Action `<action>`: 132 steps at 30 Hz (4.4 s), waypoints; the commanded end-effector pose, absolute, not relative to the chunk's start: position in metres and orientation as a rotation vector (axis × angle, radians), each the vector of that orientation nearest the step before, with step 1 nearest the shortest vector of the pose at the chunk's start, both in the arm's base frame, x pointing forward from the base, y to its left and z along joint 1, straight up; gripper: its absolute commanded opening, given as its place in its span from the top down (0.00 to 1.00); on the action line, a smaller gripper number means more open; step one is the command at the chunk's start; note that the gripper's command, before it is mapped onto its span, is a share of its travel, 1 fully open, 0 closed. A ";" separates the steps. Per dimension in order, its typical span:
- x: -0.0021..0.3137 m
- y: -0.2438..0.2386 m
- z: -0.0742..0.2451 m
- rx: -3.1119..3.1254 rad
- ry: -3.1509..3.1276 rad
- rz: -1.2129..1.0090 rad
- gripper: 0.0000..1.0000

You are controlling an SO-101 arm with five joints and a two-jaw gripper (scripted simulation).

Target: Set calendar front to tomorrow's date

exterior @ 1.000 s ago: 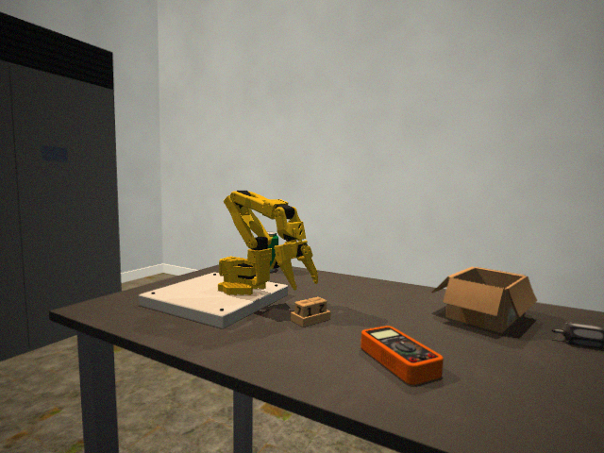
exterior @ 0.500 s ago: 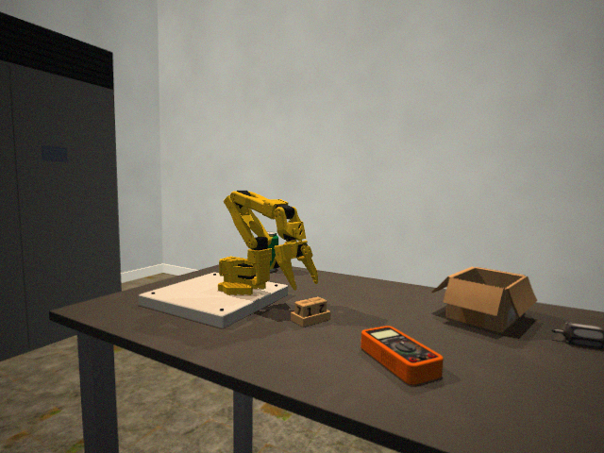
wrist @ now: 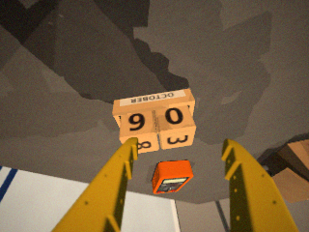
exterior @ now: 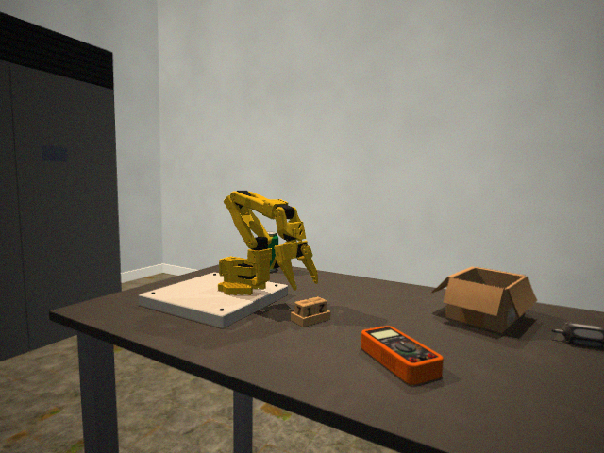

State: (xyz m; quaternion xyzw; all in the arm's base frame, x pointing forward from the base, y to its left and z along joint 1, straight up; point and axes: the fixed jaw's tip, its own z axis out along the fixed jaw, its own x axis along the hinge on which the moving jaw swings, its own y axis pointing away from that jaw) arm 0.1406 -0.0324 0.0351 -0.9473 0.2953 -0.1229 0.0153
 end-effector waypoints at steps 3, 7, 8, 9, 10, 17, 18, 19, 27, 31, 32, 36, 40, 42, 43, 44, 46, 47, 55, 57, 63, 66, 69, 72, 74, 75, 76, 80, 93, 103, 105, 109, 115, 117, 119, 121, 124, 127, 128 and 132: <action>0.136 -0.033 0.033 -2.951 0.927 -0.358 0.70; 0.136 -0.033 0.033 -2.951 0.927 -0.358 0.70; 0.136 -0.033 0.033 -2.951 0.927 -0.358 0.70; 0.136 -0.033 0.033 -2.951 0.927 -0.358 0.70; 0.136 -0.033 0.033 -2.951 0.927 -0.358 0.70; 0.141 -0.034 0.040 -2.933 0.921 -0.450 0.69; 0.143 -0.034 0.042 -2.926 0.919 -0.481 0.69; 0.144 -0.035 0.045 -2.918 0.917 -0.516 0.69; 0.155 -0.037 0.067 -2.844 0.894 -0.777 0.67; 0.160 -0.038 0.082 -2.786 0.875 -0.940 0.66; 0.161 -0.038 0.085 -2.773 0.871 -0.973 0.66; 0.163 -0.038 0.094 -2.736 0.859 -1.062 0.65; 0.163 -0.038 0.096 -2.725 0.856 -1.087 0.65; 0.163 -0.038 0.096 -2.725 0.856 -1.087 0.65; 0.163 -0.038 0.096 -2.725 0.856 -1.087 0.65; 0.163 -0.038 0.096 -2.725 0.856 -1.087 0.65; 0.163 -0.038 0.096 -2.724 0.858 -1.086 0.65; 0.163 -0.038 0.096 -2.723 0.861 -1.085 0.65; 0.163 -0.039 0.097 -2.676 0.964 -1.053 0.65; 0.163 -0.039 0.097 -2.650 1.017 -1.036 0.65; 0.162 -0.040 0.098 -2.579 1.155 -0.991 0.65; 0.162 -0.041 0.099 -2.506 1.281 -0.948 0.65; 0.162 -0.041 0.100 -2.417 1.421 -0.899 0.65; 0.161 -0.042 0.101 -2.313 1.567 -0.845 0.65; 0.161 -0.043 0.102 -2.237 1.665 -0.808 0.65; 0.161 -0.043 0.102 -2.197 1.713 -0.790 0.65; 0.161 -0.043 0.102 -2.197 1.713 -0.790 0.65; 0.162 -0.044 0.103 -2.074 1.852 -0.734 0.65; 0.164 -0.047 0.106 -1.624 2.253 -0.559 0.65; 0.165 -0.048 0.107 -1.470 2.361 -0.506 0.65; 0.165 -0.048 0.107 -1.460 2.368 -0.503 0.65; 0.165 -0.048 0.107 -1.455 2.371 -0.501 0.65; 0.165 -0.048 0.105 -1.460 2.377 -0.492 0.65; 0.165 -0.048 0.103 -1.468 2.391 -0.474 0.65; 0.164 -0.048 0.098 -1.482 2.414 -0.443 0.65; 0.163 -0.048 0.092 -1.500 2.444 -0.399 0.65; 0.161 -0.047 0.080 -1.535 2.500 -0.315 0.65; 0.158 -0.046 0.072 -1.560 2.541 -0.250 0.65; 0.158 -0.046 0.072 -1.560 2.541 -0.250 0.65; 0.152 -0.044 0.056 -1.606 2.615 -0.121 0.65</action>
